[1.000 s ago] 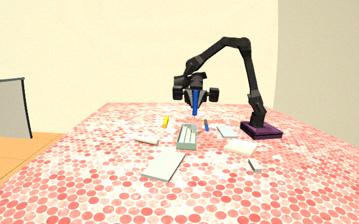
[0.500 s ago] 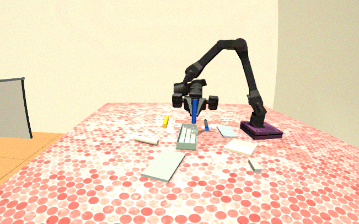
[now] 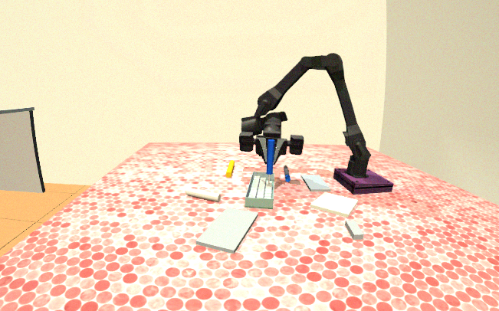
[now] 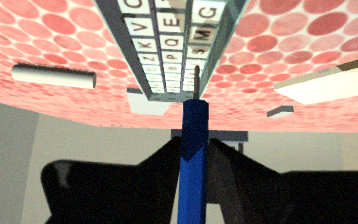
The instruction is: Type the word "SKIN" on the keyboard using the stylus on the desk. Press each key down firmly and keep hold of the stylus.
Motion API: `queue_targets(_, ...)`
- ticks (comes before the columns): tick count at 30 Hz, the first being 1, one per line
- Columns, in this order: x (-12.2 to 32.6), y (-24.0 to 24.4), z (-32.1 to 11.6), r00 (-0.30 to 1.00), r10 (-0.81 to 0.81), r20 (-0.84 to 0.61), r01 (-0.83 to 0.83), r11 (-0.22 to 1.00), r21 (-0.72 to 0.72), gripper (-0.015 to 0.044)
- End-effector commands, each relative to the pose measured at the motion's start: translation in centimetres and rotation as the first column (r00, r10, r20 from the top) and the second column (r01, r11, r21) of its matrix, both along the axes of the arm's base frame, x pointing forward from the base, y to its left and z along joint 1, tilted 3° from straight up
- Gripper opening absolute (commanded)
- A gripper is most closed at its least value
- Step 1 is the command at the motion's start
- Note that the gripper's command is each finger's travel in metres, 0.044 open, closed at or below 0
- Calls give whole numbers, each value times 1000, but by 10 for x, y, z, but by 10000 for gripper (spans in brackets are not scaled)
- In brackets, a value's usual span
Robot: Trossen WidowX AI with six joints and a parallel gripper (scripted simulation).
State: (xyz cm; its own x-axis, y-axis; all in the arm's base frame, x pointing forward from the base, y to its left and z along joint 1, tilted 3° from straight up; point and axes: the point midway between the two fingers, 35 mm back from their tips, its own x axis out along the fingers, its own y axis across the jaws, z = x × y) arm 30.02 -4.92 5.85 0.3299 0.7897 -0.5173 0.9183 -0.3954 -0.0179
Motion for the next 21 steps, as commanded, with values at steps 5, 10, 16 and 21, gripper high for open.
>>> queue_targets(5, 0, 1, -6, 1000, -1, 3, 1, 1000, 7, 81)
queue_targets(10, 0, 1, -8, 1000, -1, 3, 1, 1000, 7, 81)
queue_targets(16, 0, 1, -11, 1000, -1, 3, 1, 1000, 7, 81)
queue_targets(21, -1, 1, -13, 1000, -1, 3, 1, 1000, 7, 81)
